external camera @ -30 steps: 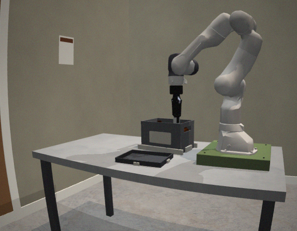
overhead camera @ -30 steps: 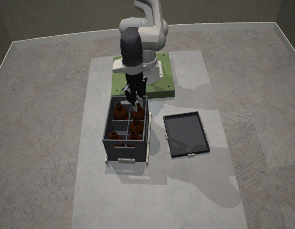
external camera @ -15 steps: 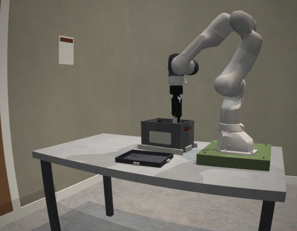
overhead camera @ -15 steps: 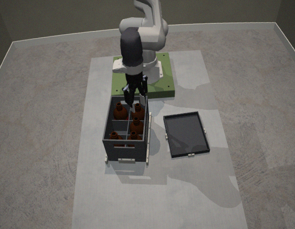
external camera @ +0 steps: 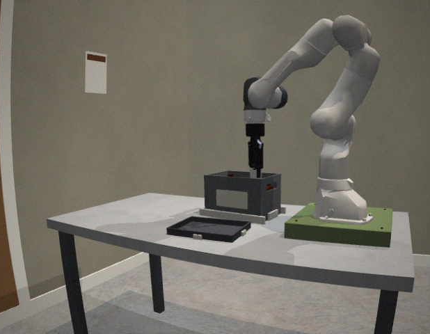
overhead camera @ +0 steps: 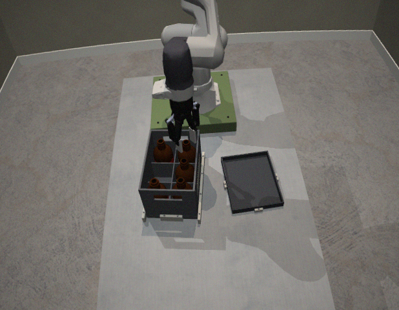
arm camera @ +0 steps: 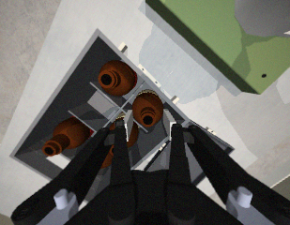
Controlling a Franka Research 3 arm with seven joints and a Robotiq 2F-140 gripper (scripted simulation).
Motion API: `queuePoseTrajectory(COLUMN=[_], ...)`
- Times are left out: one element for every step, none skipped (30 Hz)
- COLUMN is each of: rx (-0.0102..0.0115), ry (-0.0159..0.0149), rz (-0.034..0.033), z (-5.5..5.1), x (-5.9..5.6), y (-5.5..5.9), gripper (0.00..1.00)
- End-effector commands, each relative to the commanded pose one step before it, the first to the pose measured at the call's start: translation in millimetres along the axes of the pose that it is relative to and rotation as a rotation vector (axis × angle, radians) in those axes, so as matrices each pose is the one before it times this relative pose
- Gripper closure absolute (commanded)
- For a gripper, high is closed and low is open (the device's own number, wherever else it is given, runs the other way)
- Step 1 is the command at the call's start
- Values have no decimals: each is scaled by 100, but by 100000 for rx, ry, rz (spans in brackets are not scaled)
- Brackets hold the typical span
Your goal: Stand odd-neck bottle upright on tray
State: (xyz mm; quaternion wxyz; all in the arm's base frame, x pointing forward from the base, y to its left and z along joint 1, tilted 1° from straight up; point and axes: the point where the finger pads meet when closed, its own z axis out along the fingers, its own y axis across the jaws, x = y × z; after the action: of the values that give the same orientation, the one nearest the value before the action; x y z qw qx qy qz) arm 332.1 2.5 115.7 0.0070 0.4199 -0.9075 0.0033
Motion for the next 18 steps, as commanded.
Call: queuePoseTrajectory(rx=[-91,0,0,0,0,0,0,0,0,0,0,0,0,0,0,0,0,0], ry=[0,0,0,0,0,0,0,0,0,0,0,0,0,0,0,0,0,0], rz=[421,0,0,0,0,0,0,0,0,0,0,0,0,0,0,0,0,0], z=[97,0,0,0,0,0,0,0,0,0,0,-1,-5,-14,-26,-41,-58,-77], x=[-63,0,0,0,0,0,0,0,0,0,0,0,0,0,0,0,0,0], y=[123,0,0,0,0,0,0,0,0,0,0,0,0,0,0,0,0,0], gripper=[56,56,56,56,56,56,56,56,56,56,56,56,56,56,56,56,56,56])
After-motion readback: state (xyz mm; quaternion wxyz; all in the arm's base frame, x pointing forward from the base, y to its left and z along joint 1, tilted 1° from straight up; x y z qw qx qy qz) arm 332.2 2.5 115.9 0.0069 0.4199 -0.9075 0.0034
